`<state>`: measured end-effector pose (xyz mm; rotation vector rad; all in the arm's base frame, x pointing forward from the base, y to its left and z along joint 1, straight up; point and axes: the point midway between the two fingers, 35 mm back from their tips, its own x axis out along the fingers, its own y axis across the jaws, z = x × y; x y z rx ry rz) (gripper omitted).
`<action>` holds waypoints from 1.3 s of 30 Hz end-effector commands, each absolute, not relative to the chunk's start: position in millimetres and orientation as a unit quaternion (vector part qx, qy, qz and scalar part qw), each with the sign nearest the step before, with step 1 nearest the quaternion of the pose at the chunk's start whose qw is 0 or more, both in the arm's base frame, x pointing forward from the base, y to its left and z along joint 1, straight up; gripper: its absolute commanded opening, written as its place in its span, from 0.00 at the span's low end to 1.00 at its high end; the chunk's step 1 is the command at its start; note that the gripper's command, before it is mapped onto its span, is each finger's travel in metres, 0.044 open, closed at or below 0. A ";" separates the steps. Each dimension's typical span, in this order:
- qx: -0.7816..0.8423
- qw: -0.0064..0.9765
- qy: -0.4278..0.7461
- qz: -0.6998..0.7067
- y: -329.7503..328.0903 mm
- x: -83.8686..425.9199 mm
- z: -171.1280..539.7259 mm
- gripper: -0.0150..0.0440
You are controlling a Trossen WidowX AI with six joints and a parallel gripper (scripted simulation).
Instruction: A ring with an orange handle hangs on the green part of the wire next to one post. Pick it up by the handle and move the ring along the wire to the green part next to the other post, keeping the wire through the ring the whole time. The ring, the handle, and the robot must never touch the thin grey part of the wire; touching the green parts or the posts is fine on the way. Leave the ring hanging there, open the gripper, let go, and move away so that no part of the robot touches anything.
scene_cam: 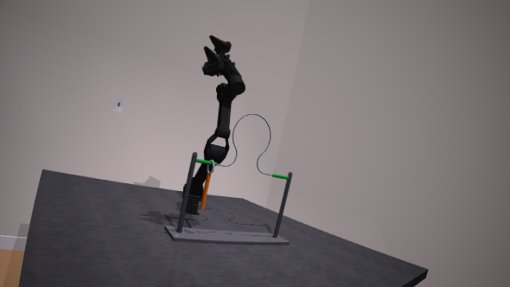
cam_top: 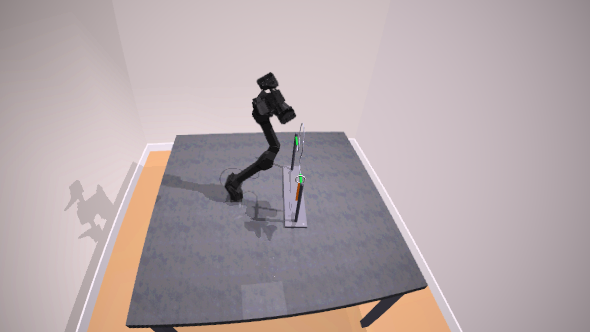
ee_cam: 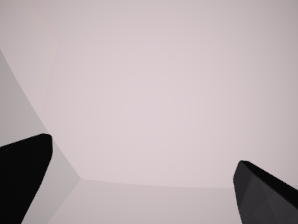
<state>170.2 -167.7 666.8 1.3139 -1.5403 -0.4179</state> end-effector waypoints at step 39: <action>0.125 0.282 -0.949 0.060 -33.7 -120.9 642.4 0.53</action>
